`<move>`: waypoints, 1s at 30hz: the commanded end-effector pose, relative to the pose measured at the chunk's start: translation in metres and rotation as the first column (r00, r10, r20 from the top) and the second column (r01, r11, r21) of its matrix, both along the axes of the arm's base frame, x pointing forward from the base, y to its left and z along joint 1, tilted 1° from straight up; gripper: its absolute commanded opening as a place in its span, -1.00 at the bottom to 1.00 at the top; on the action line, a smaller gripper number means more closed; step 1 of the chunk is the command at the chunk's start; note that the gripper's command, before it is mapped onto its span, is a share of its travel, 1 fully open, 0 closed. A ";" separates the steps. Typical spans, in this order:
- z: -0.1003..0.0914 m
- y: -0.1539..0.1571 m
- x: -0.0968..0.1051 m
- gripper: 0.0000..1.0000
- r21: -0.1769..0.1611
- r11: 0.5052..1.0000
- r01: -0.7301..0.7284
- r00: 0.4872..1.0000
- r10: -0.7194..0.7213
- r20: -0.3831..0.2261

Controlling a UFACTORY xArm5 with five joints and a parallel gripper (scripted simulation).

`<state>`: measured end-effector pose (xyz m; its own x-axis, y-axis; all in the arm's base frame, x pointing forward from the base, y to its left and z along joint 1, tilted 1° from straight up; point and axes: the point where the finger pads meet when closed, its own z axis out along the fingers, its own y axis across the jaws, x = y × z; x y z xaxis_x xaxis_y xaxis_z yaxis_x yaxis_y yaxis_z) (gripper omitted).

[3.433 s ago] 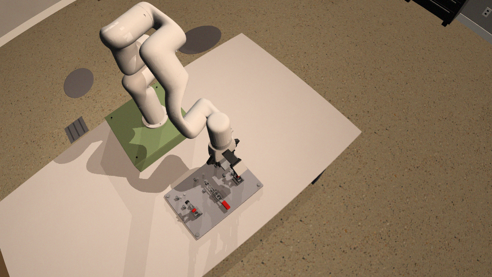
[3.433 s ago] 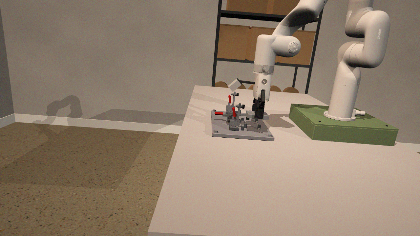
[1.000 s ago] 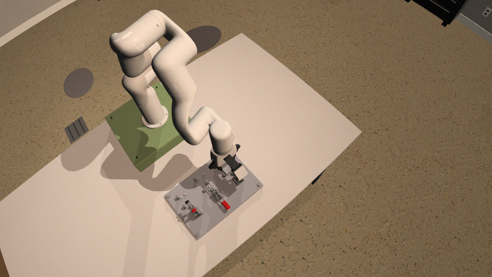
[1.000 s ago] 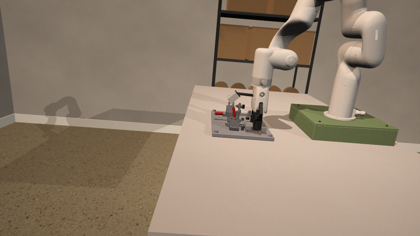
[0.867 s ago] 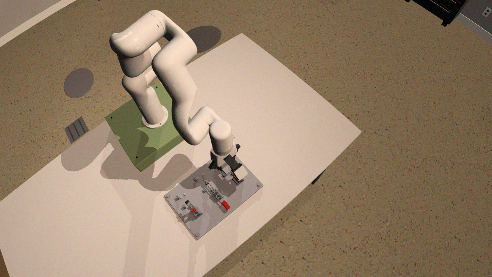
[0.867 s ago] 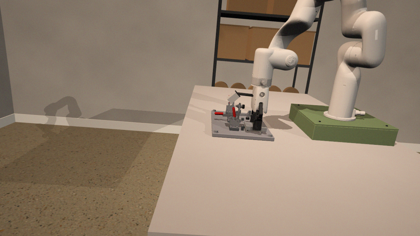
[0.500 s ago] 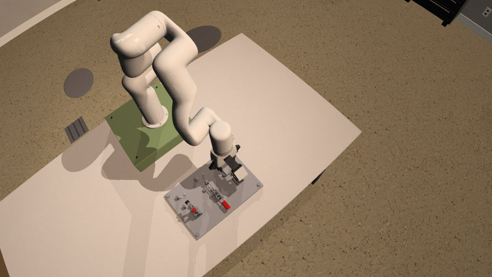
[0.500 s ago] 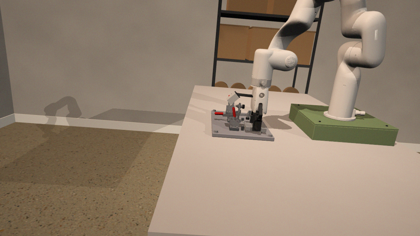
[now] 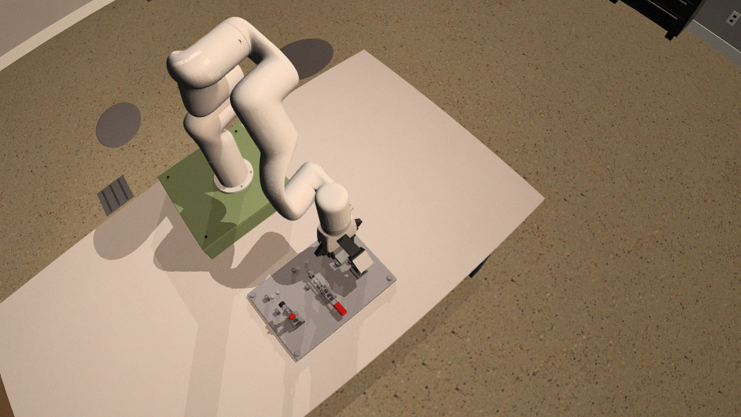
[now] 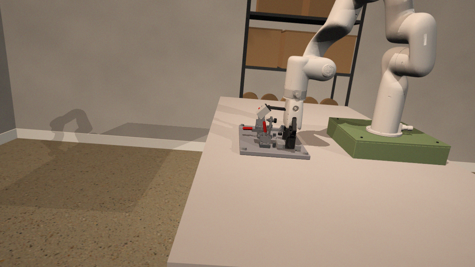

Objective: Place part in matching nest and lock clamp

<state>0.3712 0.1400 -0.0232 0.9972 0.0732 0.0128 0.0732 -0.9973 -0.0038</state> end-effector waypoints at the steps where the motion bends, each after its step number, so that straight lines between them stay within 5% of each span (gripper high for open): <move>1: 0.001 0.000 0.001 -1.00 0.001 1.000 0.000 1.000 0.000 0.003; 30: 0.001 -0.001 0.003 -1.00 0.001 1.000 0.000 1.000 0.000 0.003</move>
<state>0.3725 0.1390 -0.0232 0.9972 0.0732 0.0130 0.0732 -0.9973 -0.0038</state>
